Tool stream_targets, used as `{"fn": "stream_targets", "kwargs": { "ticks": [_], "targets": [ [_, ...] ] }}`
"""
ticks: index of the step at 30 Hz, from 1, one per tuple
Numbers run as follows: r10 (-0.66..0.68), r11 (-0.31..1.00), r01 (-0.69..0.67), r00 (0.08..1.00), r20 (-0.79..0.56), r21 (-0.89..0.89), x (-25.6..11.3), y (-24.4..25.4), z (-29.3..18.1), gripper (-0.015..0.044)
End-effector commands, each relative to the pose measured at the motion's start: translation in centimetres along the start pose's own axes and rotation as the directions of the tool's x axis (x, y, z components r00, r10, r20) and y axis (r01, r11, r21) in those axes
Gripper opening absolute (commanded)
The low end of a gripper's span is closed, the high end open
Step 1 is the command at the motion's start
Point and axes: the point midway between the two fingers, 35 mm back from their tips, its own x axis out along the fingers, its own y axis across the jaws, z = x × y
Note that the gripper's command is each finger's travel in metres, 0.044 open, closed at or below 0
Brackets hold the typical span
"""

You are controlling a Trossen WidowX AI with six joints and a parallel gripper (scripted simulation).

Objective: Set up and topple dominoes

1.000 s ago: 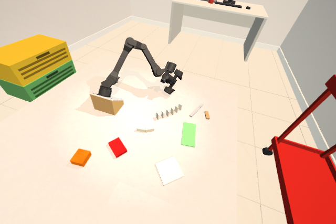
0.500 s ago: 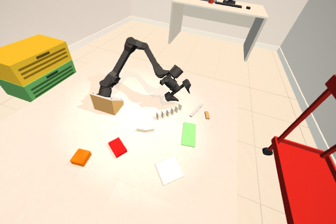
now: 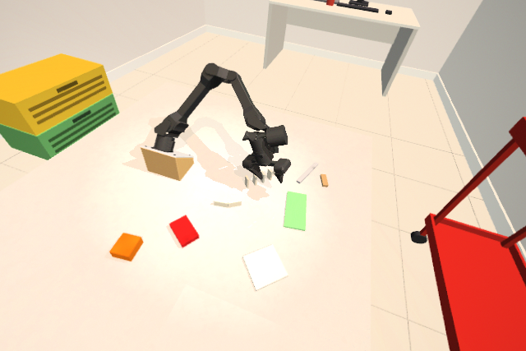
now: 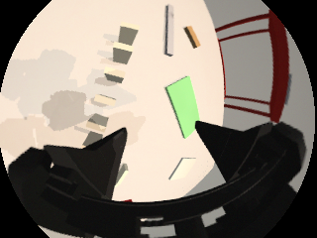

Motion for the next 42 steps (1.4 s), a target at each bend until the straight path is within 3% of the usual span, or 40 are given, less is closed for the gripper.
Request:
{"fn": "stream_targets", "kwargs": {
  "ticks": [1, 8, 20, 27, 42],
  "targets": [
    [0.207, 0.904, -0.154, 0.974, -0.091, 0.4, -1.5, 1.9, -7.1, 0.044],
    [0.394, 0.688, -0.251, 0.917, -0.06, 0.681, -3.5, 4.4, -10.9, 0.044],
    [0.394, 0.688, -0.251, 0.917, -0.06, 0.681, -3.4, 4.5, -11.0, 0.044],
    [0.394, 0.687, -0.252, 0.917, -0.058, 0.681, 2.3, 6.9, -11.3, 0.044],
    [0.394, 0.687, -0.253, 0.917, -0.057, 0.681, 3.8, 7.6, -11.6, 0.044]
  ]
}}
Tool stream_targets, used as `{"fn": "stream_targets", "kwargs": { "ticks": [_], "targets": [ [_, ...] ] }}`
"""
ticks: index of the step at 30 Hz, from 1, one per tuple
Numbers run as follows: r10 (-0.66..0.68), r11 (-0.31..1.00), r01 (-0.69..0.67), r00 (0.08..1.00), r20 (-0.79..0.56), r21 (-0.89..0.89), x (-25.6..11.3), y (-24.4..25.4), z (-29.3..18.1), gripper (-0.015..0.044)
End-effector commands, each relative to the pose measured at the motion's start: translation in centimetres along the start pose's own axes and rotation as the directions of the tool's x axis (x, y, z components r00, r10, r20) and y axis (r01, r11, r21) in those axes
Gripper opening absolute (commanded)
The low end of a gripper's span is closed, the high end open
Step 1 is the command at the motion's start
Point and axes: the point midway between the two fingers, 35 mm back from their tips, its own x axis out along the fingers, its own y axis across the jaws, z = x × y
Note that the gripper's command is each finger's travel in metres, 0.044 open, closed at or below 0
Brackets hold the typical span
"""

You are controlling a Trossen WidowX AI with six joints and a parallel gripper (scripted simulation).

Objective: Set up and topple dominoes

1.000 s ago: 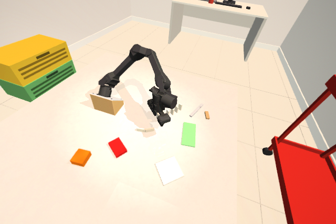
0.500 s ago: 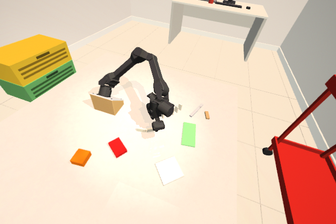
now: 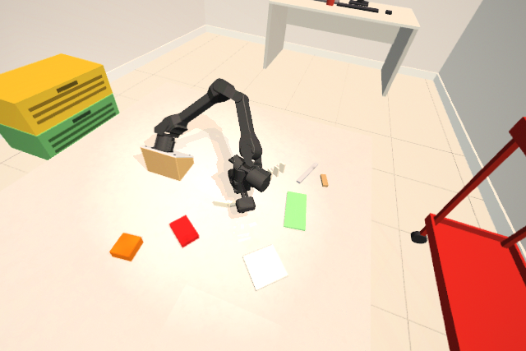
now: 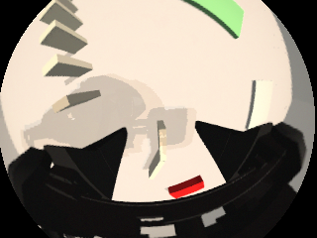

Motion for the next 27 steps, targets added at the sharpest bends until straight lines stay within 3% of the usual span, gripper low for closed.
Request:
{"fn": "stream_targets", "kwargs": {
  "ticks": [1, 6, 22, 27],
  "targets": [
    [0.01, 1.0, -0.01, 1.0, 0.0, 0.008, 0.78, 0.11, -0.2, 0.044],
    [0.01, 1.0, -0.01, 1.0, 0.0, 0.008, 0.78, 0.11, -0.2, 0.044],
    [0.01, 1.0, -0.01, 1.0, 0.0, 0.008, 0.78, 0.11, -0.2, 0.002],
    [0.01, 1.0, -0.01, 1.0, 0.0, 0.008, 0.78, 0.11, -0.2, 0.002]
  ]
}}
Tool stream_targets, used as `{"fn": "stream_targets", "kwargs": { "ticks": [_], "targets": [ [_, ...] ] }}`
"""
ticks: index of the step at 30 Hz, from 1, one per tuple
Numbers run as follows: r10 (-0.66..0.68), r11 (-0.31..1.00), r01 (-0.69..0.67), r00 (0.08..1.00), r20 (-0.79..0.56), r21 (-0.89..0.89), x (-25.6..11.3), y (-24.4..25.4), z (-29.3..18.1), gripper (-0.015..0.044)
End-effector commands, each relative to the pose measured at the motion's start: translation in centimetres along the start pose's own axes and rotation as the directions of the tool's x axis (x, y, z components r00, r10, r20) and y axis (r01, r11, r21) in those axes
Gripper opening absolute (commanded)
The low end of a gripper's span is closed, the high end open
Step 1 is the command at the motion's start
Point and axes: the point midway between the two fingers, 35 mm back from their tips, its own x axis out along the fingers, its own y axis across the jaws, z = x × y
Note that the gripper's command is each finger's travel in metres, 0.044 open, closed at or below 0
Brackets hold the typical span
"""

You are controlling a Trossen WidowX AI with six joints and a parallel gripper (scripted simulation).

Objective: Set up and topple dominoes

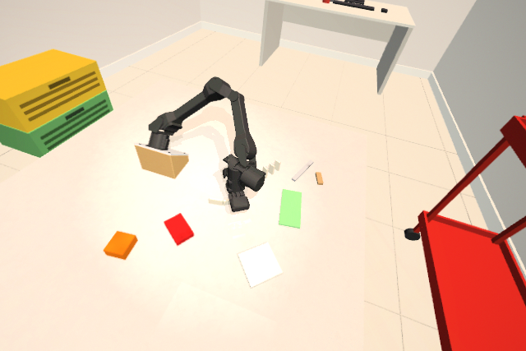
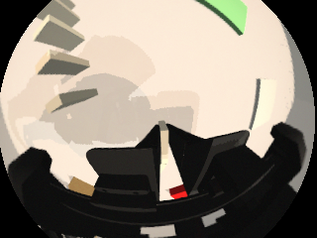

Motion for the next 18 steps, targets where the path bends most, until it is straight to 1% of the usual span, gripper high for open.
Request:
{"fn": "stream_targets", "kwargs": {
  "ticks": [1, 4, 6, 14, 17, 18],
  "targets": [
    [0.003, 1.0, -0.003, 1.0, 0.005, 0.003, 0.1, 0.0, 0.0, 0.002],
    [0.003, 1.0, -0.003, 1.0, 0.005, 0.003, 0.1, 0.0, 0.0, 0.002],
    [0.002, 1.0, -0.002, 1.0, 0.004, 0.003, -0.7, 0.1, 0.0, 0.002],
    [0.0, 1.0, 0.0, 1.0, 0.002, 0.004, -10.4, 0.6, 0.1, 0.002],
    [-0.001, 1.0, 0.001, 1.0, 0.0, 0.004, -14.5, 0.8, 0.1, 0.002],
    [-0.001, 1.0, 0.001, 1.0, 0.0, 0.004, -15.2, 0.8, 0.1, 0.002]
  ]
}}
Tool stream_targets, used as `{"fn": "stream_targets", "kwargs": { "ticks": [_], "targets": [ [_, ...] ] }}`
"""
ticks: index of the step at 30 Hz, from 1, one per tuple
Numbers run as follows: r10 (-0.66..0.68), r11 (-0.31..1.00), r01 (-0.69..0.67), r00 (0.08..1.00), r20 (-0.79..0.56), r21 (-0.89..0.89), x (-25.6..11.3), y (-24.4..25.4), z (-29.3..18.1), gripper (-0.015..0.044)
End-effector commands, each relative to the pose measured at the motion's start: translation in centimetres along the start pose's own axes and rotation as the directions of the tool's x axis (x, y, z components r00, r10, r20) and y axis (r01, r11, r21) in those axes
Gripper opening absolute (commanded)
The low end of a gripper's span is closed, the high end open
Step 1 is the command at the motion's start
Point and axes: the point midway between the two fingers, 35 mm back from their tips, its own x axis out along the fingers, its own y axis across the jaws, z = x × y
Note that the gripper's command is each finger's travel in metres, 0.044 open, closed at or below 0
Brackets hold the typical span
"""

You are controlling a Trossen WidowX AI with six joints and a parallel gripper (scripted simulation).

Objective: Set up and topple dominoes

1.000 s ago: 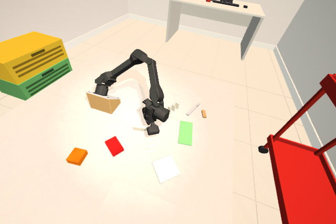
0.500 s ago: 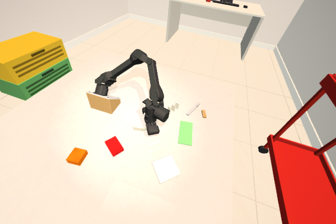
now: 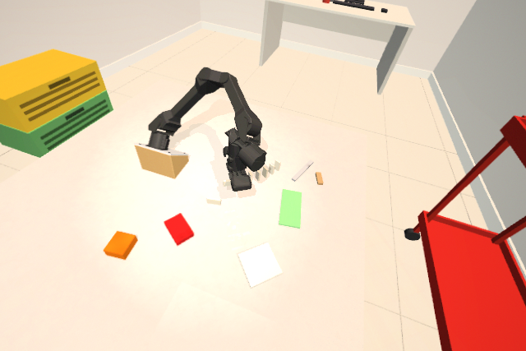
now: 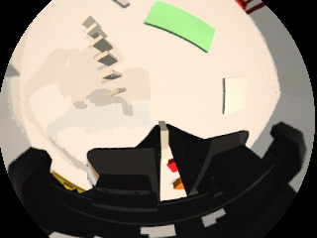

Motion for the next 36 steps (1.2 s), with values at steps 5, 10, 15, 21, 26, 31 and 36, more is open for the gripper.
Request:
{"fn": "stream_targets", "kwargs": {
  "ticks": [5, 10, 15, 21, 26, 31, 36],
  "targets": [
    [-0.015, 1.0, 0.015, 1.0, 0.001, -0.008, -5.0, 0.5, 0.0, 0.002],
    [-0.016, 0.998, 0.016, 1.0, -0.001, 0.064, -5.3, 2.5, 0.8, 0.002],
    [-0.018, 0.951, 0.018, 1.0, -0.003, 0.308, -5.9, 9.6, 2.3, 0.002],
    [-0.014, 0.826, 0.013, 1.0, -0.002, 0.563, -5.7, 17.4, 2.2, 0.002],
    [-0.007, 0.706, 0.006, 1.0, 0.0, 0.709, -5.1, 22.2, 1.0, 0.002],
    [-0.003, 0.637, 0.001, 1.0, 0.001, 0.771, -4.7, 24.4, 0.1, 0.002],
    [-0.003, 0.637, 0.001, 1.0, 0.001, 0.771, -4.7, 24.4, 0.1, 0.002]
  ]
}}
